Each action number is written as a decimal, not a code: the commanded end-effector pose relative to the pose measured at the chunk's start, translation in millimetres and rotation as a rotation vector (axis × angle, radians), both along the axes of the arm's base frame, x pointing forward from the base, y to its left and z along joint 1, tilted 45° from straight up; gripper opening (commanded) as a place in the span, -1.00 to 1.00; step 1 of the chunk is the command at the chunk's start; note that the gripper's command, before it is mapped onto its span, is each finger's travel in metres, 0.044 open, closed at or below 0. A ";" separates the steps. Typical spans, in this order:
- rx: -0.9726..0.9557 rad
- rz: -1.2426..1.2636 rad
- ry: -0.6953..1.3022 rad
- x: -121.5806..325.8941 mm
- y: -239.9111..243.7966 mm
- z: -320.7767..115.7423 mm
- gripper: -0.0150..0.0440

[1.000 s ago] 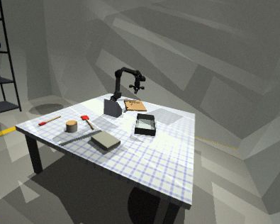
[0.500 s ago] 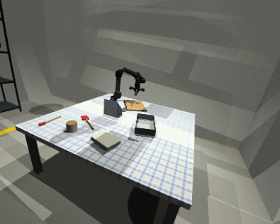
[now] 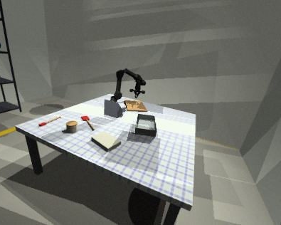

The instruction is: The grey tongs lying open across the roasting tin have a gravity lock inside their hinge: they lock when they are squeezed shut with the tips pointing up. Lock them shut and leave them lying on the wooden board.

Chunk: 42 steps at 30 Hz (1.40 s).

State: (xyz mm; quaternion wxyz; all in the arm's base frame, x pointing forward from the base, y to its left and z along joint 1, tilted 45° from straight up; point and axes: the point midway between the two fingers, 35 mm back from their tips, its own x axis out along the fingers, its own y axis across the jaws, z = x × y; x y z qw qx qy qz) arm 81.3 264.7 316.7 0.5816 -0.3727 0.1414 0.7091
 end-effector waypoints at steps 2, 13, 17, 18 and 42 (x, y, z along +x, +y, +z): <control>0.000 -0.006 0.000 0.4 6.1 -5.6 -1.00; 0.001 -0.006 0.002 -0.9 18.9 -18.2 -1.00; 0.001 -0.006 0.003 -1.7 23.4 -22.9 -1.00; 0.002 -0.006 0.003 -1.9 24.6 -24.1 -1.00; 0.005 -0.007 0.008 -8.0 45.0 -47.7 -1.00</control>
